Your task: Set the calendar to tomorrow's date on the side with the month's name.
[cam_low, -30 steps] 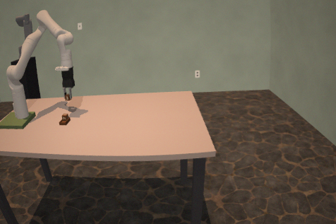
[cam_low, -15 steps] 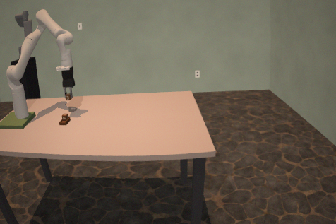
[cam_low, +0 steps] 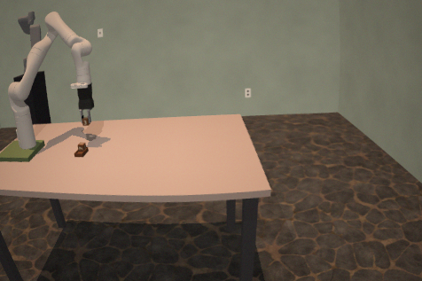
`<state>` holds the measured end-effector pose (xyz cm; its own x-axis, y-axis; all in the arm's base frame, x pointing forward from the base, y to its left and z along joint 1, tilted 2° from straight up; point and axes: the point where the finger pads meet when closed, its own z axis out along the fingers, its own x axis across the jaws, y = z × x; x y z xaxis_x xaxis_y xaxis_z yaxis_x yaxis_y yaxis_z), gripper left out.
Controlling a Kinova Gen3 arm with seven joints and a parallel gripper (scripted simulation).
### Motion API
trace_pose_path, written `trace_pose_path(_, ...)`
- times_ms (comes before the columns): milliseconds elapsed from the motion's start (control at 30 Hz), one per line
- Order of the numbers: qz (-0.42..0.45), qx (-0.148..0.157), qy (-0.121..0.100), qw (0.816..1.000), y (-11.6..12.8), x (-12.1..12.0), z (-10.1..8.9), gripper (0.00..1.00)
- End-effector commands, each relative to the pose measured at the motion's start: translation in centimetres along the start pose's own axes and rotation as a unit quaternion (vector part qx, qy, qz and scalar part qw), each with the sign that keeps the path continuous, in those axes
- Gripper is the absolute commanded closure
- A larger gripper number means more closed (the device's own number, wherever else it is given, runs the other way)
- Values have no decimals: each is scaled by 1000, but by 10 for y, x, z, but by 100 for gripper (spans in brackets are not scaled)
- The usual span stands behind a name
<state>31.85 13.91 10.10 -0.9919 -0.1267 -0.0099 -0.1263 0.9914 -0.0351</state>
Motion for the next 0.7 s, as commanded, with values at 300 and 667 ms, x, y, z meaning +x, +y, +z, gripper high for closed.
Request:
trace_pose_path(300,0,0,0,1000,0,0,22,40)
trace_pose_path(667,0,0,0,1000,-1,0,66,40)
